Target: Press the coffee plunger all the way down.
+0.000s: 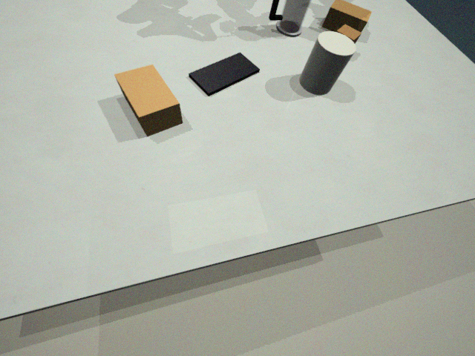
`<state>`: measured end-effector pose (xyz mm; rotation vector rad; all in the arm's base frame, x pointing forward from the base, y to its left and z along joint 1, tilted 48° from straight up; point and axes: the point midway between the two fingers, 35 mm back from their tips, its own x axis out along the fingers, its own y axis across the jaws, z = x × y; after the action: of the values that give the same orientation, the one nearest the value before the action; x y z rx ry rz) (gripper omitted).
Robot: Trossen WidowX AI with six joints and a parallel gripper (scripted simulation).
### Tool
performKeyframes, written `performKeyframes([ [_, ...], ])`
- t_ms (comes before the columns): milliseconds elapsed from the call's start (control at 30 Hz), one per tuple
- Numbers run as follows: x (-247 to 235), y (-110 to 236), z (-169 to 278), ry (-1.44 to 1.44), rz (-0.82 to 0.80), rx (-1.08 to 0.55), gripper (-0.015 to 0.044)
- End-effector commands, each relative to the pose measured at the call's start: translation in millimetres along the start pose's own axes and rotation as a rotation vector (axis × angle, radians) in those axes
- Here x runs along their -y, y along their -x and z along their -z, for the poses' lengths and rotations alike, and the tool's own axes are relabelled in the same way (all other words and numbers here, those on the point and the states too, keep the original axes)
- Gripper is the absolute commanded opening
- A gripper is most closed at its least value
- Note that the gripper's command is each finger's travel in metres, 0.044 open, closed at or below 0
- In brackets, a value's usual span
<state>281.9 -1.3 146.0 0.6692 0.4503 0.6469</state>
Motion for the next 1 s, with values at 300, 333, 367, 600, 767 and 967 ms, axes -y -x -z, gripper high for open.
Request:
performKeyframes([
  [300,8.1,-17.7,28.5,-0.024,0.011,-0.028,0.0114],
  [333,8.4,-18.7,29.8,-0.024,0.012,-0.028,0.0114],
  [367,8.6,-19.7,31.1,-0.023,0.012,-0.028,0.0114],
  [600,9.9,-26.9,40.4,-0.023,0.012,-0.028,0.0114],
  [767,10.3,-32.0,47.0,-0.023,0.011,-0.026,0.0114],
  [967,10.1,-38.2,54.8,-0.025,0.009,-0.021,0.0114],
])
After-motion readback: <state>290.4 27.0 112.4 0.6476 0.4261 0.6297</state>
